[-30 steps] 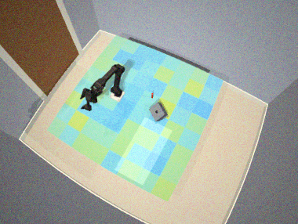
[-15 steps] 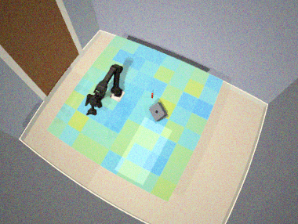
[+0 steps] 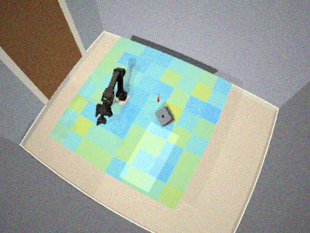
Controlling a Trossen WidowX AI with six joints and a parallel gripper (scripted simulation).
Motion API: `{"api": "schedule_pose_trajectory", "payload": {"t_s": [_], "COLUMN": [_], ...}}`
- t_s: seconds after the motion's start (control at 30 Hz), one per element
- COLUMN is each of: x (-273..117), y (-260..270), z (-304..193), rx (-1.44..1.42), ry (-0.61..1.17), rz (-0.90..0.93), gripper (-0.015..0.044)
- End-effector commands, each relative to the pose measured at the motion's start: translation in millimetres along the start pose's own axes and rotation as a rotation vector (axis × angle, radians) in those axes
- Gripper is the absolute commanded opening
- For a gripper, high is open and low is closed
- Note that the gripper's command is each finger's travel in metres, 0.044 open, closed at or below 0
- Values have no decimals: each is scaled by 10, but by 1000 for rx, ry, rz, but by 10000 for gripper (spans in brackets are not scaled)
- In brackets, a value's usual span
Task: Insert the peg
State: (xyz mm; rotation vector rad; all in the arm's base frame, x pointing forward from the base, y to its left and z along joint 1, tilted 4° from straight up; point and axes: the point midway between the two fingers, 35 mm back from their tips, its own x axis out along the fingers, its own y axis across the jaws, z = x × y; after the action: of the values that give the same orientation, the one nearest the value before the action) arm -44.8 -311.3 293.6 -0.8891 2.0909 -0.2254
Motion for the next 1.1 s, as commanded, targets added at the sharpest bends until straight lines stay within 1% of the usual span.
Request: {"api": "schedule_pose_trajectory", "payload": {"t_s": [0.0, 0.7, 1.07], "x": [-11, -233, -410], "y": [-93, -480, -583], "z": [160, 988, 1462], "rx": [27, 141, 211], "ry": [-45, -253, -373], "rz": [-19, -89, -79], "gripper": [440, 440, 440]}}
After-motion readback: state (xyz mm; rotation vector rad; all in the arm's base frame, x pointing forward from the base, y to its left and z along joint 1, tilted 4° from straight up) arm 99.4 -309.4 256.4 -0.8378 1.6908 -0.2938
